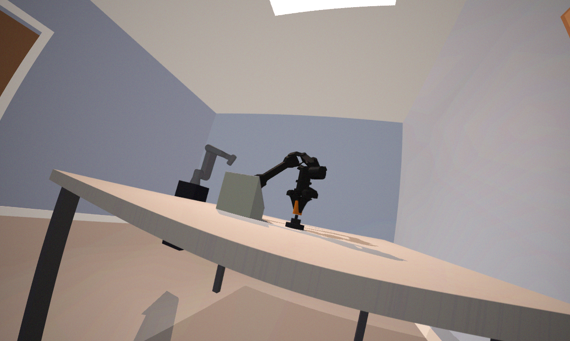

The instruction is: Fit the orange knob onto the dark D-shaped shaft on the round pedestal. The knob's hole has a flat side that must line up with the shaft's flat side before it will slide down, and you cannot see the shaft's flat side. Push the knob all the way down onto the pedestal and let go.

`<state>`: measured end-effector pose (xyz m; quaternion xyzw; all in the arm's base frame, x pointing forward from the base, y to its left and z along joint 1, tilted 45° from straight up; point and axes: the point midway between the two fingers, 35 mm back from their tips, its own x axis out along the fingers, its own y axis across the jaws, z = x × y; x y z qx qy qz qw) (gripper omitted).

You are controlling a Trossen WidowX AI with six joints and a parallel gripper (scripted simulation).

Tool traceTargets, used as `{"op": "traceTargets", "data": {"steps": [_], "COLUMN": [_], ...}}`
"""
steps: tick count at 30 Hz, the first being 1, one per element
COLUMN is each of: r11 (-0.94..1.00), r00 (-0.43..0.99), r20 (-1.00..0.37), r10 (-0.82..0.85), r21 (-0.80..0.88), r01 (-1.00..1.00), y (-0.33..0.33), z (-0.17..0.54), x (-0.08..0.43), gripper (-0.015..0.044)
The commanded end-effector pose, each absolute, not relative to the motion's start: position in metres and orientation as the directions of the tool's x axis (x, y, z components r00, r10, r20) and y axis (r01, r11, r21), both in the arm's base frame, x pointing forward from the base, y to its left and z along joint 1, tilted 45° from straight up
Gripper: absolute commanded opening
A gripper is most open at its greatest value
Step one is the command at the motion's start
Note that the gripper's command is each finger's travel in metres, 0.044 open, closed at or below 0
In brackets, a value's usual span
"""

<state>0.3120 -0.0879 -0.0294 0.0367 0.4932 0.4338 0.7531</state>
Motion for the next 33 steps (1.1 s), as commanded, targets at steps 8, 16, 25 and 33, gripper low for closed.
{"op": "traceTargets", "data": {"steps": [8,16,25,33], "r11": [0.540,0.540,0.540,0.540], "r00": [0.141,0.141,0.141,0.141], "r20": [-0.712,-0.712,-0.712,-0.712], "r10": [0.688,0.688,0.688,0.688], "r21": [0.373,0.373,0.373,0.373], "r01": [-0.754,-0.754,-0.754,-0.754], "y": [-0.0881,-0.0884,-0.0902,-0.0871], "z": [-0.0292,-0.0301,-0.0287,-0.0310], "x": [0.3075,0.3093,0.3123,0.3140], "gripper": [0.0000,0.0000,0.0000,0.0000]}}
